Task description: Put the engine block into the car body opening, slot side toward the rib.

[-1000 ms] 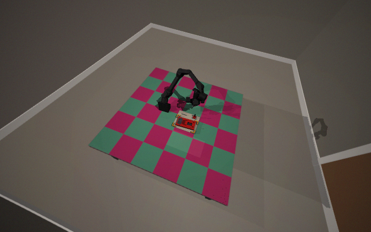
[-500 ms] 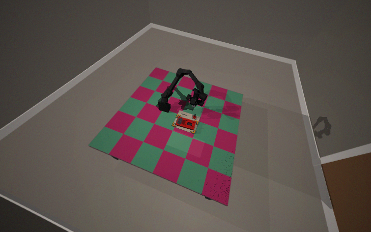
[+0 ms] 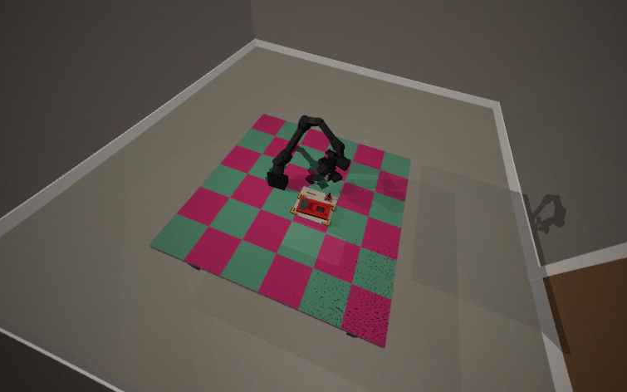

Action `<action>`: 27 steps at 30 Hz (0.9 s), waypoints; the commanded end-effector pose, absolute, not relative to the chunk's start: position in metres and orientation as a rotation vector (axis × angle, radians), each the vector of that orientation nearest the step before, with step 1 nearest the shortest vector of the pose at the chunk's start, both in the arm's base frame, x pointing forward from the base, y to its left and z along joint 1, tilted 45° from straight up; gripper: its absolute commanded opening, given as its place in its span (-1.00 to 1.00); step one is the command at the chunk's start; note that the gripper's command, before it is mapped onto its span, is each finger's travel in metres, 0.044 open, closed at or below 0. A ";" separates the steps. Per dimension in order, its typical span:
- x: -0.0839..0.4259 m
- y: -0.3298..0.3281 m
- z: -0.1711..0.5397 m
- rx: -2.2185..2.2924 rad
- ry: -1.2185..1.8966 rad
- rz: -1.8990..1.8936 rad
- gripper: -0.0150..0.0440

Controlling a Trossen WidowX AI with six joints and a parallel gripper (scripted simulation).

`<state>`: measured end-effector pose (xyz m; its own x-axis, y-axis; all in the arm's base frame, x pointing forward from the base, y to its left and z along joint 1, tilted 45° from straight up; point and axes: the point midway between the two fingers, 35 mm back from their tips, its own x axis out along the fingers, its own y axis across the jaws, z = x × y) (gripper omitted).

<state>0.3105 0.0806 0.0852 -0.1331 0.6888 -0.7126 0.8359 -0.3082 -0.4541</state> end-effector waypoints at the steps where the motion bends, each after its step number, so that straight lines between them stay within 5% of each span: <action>1: 0.311 0.082 0.086 2.018 1.703 -1.552 -0.49; 27: 0.308 0.091 0.077 2.278 1.196 -2.462 -0.49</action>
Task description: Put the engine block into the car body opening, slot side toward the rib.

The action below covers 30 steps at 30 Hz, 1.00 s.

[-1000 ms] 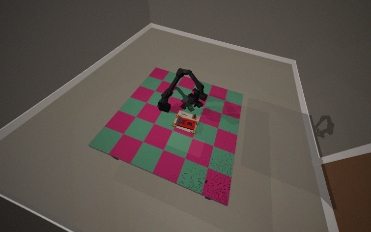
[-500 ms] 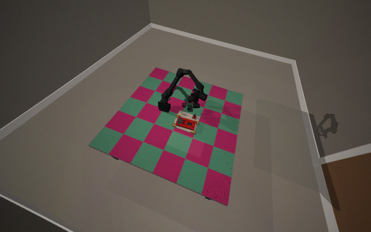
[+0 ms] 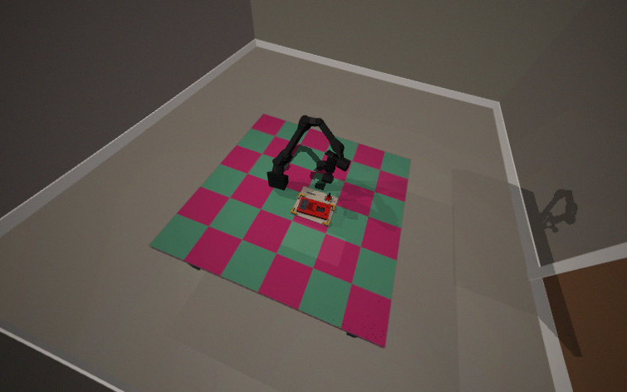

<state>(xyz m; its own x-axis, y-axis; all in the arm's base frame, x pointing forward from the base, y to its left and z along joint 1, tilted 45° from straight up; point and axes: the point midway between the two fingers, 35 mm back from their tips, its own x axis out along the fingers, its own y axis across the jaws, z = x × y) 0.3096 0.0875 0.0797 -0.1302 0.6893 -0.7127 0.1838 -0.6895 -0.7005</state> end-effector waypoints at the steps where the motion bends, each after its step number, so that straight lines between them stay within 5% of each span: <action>1: 0.308 0.093 0.075 -1.735 -0.901 1.884 -0.49; 30: 0.298 0.144 0.023 -1.726 -0.891 1.883 -0.49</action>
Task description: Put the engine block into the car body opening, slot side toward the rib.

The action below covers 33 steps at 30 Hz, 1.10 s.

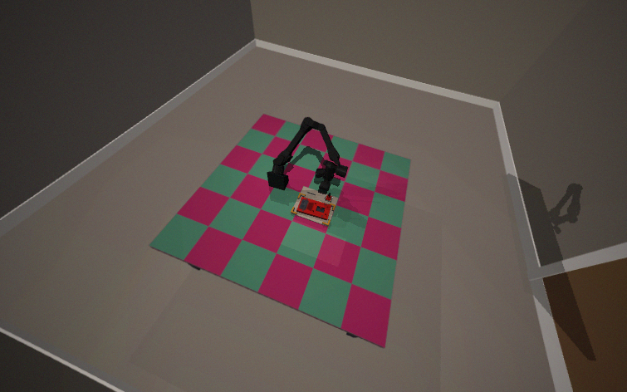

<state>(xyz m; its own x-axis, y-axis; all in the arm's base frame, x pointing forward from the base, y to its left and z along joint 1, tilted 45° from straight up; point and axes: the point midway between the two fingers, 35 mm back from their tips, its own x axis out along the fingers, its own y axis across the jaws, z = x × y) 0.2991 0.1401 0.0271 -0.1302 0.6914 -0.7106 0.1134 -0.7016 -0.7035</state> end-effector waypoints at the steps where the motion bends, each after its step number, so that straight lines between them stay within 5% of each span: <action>1: 0.298 0.146 0.021 -1.726 -0.891 1.883 -0.49; 18: 0.295 0.166 0.001 -1.712 -0.919 1.891 -0.49; 33: 0.297 0.161 0.004 -1.724 -0.910 1.881 0.84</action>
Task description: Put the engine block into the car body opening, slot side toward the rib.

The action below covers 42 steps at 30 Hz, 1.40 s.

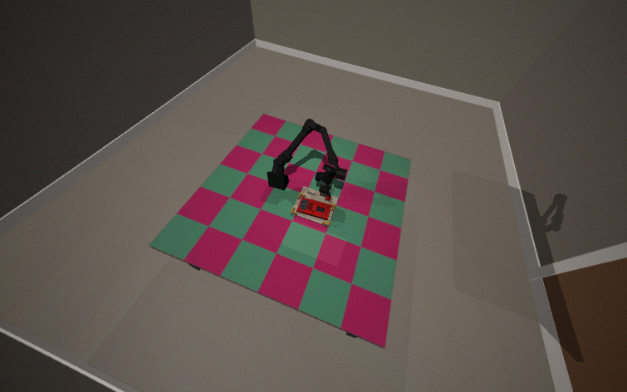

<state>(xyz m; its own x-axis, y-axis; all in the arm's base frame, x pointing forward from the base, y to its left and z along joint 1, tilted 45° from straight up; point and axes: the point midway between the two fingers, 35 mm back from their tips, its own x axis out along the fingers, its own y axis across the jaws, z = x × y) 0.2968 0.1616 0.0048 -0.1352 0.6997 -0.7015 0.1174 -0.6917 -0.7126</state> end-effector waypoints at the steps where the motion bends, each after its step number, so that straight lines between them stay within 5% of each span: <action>1: 0.297 0.161 0.004 -1.724 -0.910 1.881 0.93; 34: 0.303 0.132 0.035 -1.722 -0.887 1.879 1.00; 42: 0.303 0.130 0.037 -1.850 -1.136 1.838 1.00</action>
